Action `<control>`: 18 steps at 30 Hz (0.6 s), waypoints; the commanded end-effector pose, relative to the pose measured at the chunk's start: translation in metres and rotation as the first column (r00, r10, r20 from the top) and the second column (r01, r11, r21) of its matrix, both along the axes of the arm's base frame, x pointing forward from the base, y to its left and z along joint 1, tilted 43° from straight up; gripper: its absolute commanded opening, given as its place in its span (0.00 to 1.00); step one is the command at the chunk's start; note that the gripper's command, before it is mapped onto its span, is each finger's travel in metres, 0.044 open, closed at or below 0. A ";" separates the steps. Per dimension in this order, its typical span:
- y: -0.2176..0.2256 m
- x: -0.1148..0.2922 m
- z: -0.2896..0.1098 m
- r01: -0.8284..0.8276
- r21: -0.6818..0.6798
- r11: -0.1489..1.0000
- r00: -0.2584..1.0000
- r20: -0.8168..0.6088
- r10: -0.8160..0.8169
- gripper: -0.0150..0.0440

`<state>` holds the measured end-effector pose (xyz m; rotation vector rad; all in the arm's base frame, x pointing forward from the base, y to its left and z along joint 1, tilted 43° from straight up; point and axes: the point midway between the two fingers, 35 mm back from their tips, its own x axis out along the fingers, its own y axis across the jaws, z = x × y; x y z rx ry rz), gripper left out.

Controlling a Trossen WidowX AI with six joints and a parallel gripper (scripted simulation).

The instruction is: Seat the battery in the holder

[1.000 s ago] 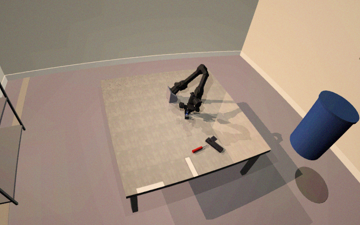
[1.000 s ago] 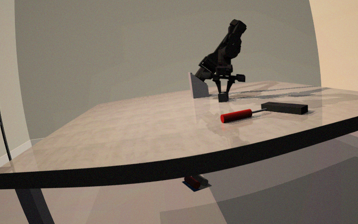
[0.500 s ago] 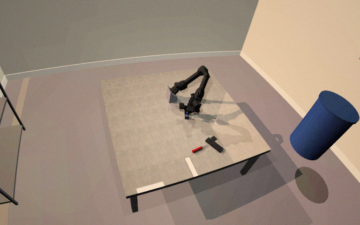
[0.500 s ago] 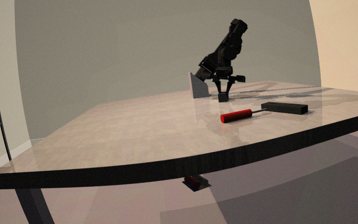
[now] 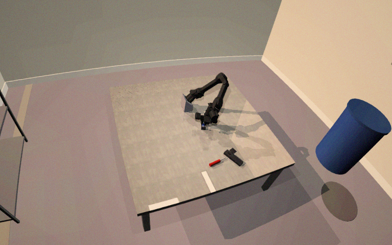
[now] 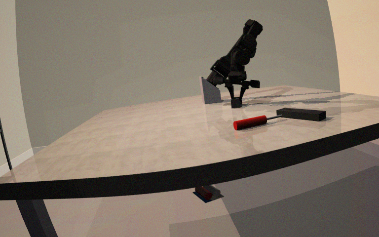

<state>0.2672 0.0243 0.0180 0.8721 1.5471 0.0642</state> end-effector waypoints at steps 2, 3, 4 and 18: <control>-0.001 0.004 0.000 -0.007 0.006 1.000 1.000 -0.002 0.007 0.38; -0.002 0.005 0.000 -0.007 0.005 1.000 1.000 -0.002 0.007 0.38; -0.002 0.006 -0.001 -0.007 0.005 1.000 1.000 -0.003 0.007 0.38; -0.003 0.009 -0.001 -0.008 0.003 1.000 1.000 -0.004 0.008 0.38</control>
